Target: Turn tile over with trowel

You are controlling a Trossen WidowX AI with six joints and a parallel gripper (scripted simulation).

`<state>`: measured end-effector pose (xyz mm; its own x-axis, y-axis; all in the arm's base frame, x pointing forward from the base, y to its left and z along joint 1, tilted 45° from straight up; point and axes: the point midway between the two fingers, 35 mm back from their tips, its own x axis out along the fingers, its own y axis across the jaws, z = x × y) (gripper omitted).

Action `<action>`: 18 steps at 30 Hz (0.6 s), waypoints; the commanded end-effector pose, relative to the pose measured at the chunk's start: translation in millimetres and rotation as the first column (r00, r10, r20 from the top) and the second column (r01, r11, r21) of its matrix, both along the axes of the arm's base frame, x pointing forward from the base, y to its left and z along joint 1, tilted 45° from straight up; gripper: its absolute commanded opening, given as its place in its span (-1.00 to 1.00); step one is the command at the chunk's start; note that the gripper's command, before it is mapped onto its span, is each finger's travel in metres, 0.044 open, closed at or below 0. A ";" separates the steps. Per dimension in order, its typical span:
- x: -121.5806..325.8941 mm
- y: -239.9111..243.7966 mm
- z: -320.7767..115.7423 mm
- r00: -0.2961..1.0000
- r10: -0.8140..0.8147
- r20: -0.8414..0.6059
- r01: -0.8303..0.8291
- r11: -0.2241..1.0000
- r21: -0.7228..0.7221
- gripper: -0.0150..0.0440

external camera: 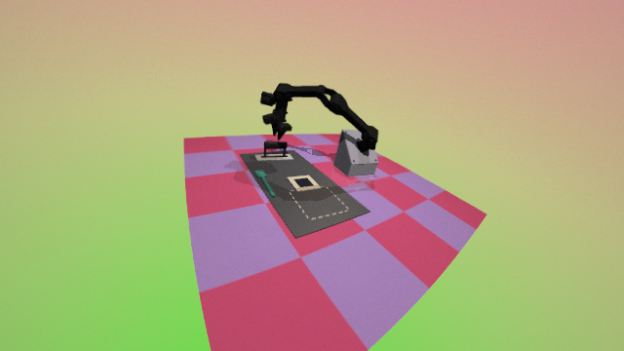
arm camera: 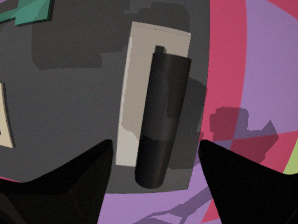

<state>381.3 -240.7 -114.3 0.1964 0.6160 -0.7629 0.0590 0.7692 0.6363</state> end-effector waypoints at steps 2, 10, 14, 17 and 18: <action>-12.1 -1.2 -13.7 0.994 -0.075 -0.082 0.082 0.993 0.088 0.42; -11.4 0.3 -15.5 0.994 -0.075 -0.082 0.082 0.993 0.088 0.42; -9.6 4.4 -20.4 0.994 -0.075 -0.082 0.082 0.993 0.088 0.42; -8.3 7.5 -24.1 0.994 -0.075 -0.082 0.082 0.993 0.088 0.42; -7.8 8.6 -25.3 0.994 -0.075 -0.082 0.082 0.993 0.088 0.42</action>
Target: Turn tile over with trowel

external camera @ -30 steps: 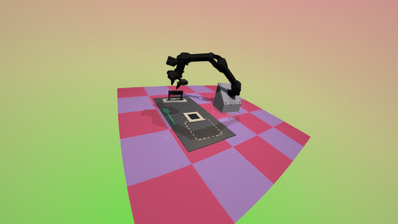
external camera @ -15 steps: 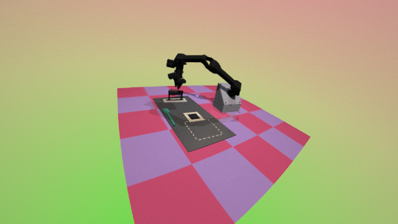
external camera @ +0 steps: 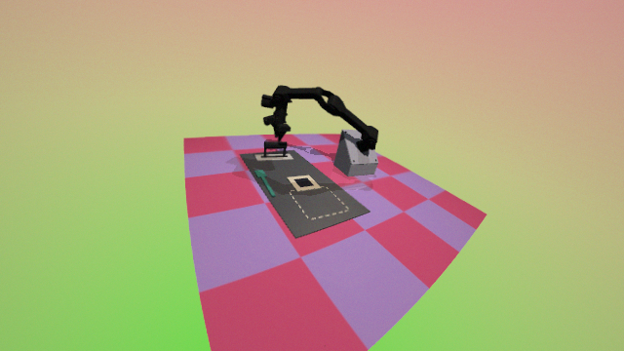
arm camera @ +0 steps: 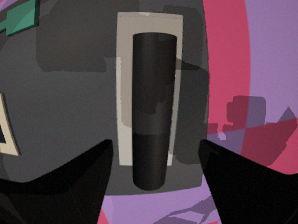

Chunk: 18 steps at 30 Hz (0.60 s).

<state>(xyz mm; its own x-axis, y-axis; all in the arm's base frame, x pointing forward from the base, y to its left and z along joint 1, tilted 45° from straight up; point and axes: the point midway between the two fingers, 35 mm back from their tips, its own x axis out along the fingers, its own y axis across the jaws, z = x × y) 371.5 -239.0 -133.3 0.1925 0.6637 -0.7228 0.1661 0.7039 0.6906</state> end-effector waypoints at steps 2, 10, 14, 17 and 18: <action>2.9 9.0 -8.7 1.000 0.000 -0.005 0.000 1.000 0.007 0.42; 5.9 17.6 -18.3 1.000 0.000 -0.005 0.000 1.000 0.008 0.42; 7.3 22.0 -23.0 1.000 0.000 -0.005 0.000 1.000 0.008 0.42; 8.1 25.2 -26.3 1.000 0.000 -0.004 0.000 1.000 0.009 0.42; 8.3 25.7 -26.8 1.000 0.000 -0.004 0.000 1.000 0.009 0.42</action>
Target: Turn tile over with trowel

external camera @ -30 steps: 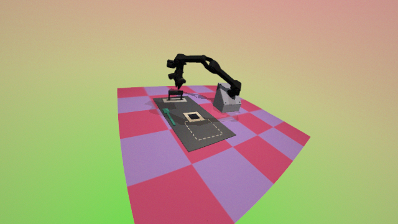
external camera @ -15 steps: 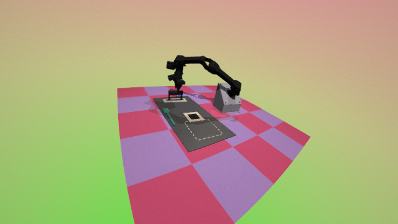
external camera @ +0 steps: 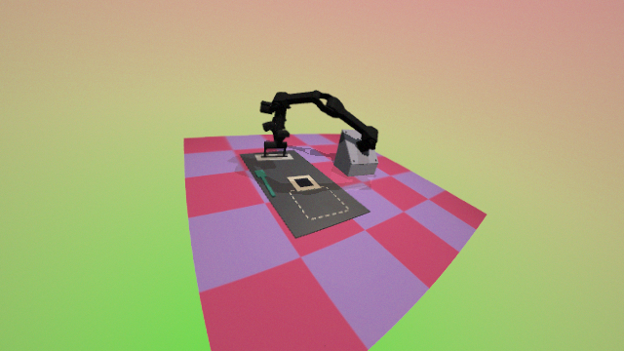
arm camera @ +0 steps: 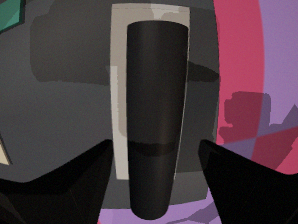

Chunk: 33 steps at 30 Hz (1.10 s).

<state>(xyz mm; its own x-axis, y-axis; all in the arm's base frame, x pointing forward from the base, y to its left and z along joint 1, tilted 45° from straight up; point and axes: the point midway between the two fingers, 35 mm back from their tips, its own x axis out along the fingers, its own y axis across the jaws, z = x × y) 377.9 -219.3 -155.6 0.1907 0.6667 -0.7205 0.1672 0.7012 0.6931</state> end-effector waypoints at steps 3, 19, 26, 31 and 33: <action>1.9 6.3 -4.8 1.000 0.000 -0.002 0.000 1.000 0.005 0.25; 1.9 6.3 -4.8 1.000 0.000 -0.002 0.000 1.000 0.005 -0.05; 1.9 6.3 -4.8 1.000 0.000 -0.002 0.000 1.000 0.005 -0.05; 1.9 6.3 -4.8 0.999 0.031 0.026 -0.031 1.000 -0.004 -0.05; 1.9 6.3 -4.8 0.995 0.074 0.065 -0.073 0.997 -0.017 -0.05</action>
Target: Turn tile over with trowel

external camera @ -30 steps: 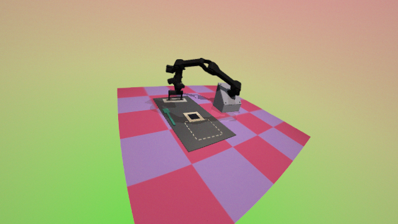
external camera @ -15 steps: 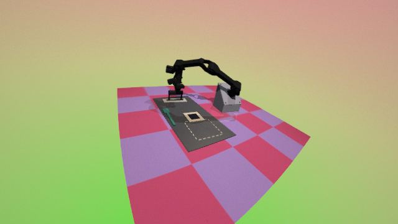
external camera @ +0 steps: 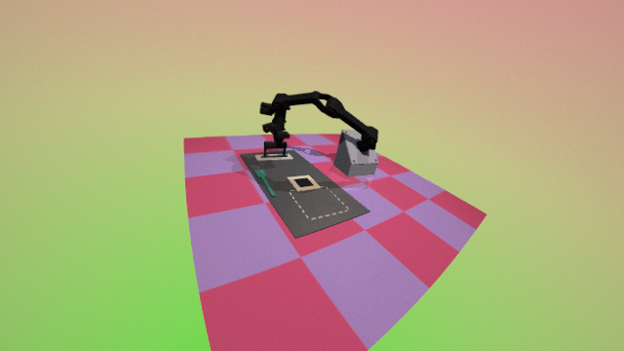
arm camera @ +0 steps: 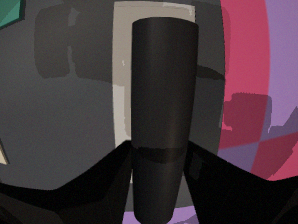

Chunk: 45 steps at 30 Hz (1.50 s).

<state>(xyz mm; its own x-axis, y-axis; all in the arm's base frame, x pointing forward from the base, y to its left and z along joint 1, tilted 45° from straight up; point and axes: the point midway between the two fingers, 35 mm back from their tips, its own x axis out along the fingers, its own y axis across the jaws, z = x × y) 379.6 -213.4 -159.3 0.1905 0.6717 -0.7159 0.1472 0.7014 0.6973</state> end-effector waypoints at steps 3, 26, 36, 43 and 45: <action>0.2 0.3 -1.1 0.987 0.122 0.109 -0.119 0.992 -0.041 -0.05; 0.2 0.4 -1.1 0.678 0.579 0.453 -0.492 0.815 -0.304 -0.05; 0.2 0.4 -1.1 0.443 0.725 0.528 -0.576 0.681 -0.452 -0.05; 0.2 0.4 -1.1 0.405 0.742 0.534 -0.584 0.659 -0.474 -0.05; 0.2 0.4 -1.1 0.405 0.742 0.534 -0.584 0.659 -0.474 -0.05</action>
